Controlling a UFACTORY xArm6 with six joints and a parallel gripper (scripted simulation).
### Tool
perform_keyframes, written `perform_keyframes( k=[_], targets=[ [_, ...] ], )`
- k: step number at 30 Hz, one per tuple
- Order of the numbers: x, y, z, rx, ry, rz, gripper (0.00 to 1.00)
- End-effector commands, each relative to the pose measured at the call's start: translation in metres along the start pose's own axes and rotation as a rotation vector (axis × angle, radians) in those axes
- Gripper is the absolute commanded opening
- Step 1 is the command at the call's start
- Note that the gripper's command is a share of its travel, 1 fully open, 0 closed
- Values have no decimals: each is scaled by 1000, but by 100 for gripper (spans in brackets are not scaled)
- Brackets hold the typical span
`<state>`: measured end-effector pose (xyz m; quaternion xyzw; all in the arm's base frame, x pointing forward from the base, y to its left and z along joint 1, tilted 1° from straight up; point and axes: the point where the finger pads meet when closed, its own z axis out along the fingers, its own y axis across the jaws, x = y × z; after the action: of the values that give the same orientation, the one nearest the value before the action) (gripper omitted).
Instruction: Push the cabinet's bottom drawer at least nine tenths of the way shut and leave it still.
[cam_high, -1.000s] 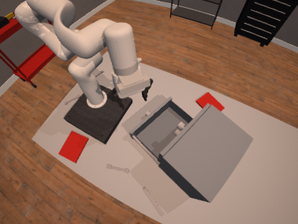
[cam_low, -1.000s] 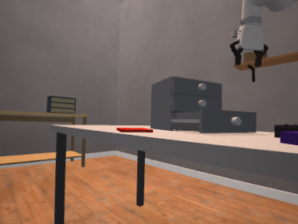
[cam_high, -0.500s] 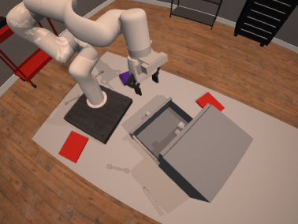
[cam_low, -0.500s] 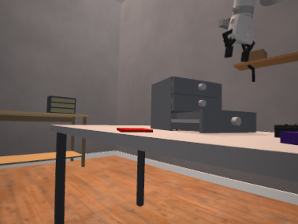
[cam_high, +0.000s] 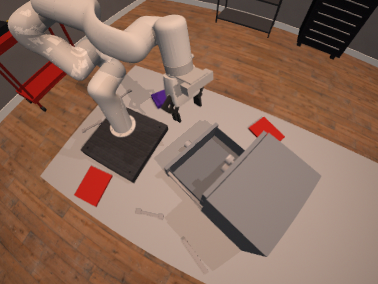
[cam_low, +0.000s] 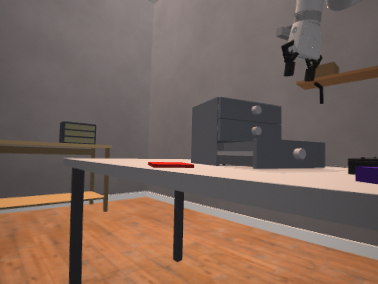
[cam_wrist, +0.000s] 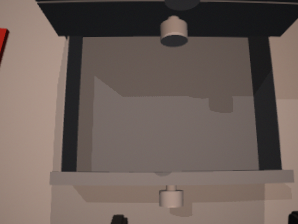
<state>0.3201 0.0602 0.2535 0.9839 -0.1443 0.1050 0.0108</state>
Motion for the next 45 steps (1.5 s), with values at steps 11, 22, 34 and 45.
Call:
perform_keyframes(
  k=[11,22,34,45],
  targets=[
    [-15,-1,79,2,3,0,100],
    [-26,-1,133,2,3,0,100],
    [-31,-1,159,2,3,0,100],
    [-31,-1,159,2,3,0,100]
  ],
)
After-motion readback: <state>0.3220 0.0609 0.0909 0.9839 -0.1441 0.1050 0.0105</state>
